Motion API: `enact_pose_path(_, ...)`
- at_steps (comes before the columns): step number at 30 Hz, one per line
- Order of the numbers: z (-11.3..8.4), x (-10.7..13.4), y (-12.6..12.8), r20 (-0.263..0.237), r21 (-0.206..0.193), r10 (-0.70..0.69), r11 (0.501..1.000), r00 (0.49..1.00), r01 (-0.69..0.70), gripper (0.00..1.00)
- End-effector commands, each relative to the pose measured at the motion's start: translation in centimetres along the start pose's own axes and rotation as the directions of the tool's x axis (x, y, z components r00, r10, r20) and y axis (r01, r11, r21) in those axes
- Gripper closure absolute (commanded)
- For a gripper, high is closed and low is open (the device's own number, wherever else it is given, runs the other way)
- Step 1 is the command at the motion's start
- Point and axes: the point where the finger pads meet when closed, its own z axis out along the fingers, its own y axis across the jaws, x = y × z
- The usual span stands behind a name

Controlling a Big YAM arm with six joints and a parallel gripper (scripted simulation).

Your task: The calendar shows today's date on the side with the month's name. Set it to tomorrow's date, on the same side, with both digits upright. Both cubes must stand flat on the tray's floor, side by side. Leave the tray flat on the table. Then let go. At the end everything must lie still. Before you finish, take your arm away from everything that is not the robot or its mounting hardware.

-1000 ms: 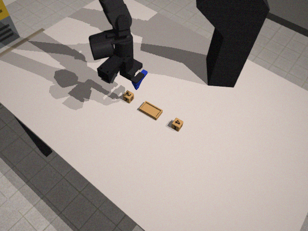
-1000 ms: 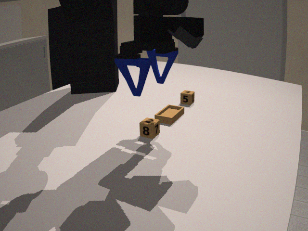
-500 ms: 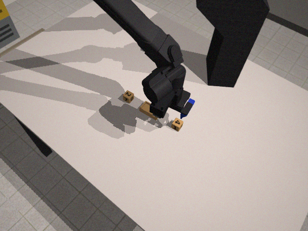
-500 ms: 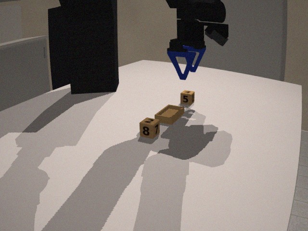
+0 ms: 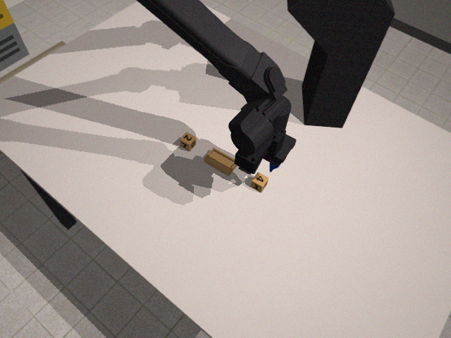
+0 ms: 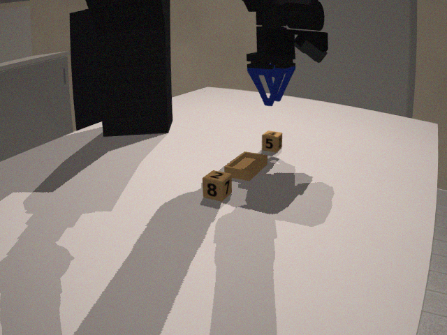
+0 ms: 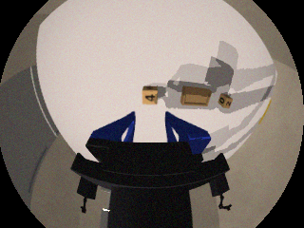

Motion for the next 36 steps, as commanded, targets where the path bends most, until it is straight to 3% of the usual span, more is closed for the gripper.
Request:
enact_pose_path(1,-0.14,0.68,0.38,-0.007,-0.005,0.005,1.0,1.0,-0.005,0.53)
enact_pose_path(36,0.72,0.16,-0.09,-0.002,0.002,0.01,1.0,1.0,-0.01,0.53)
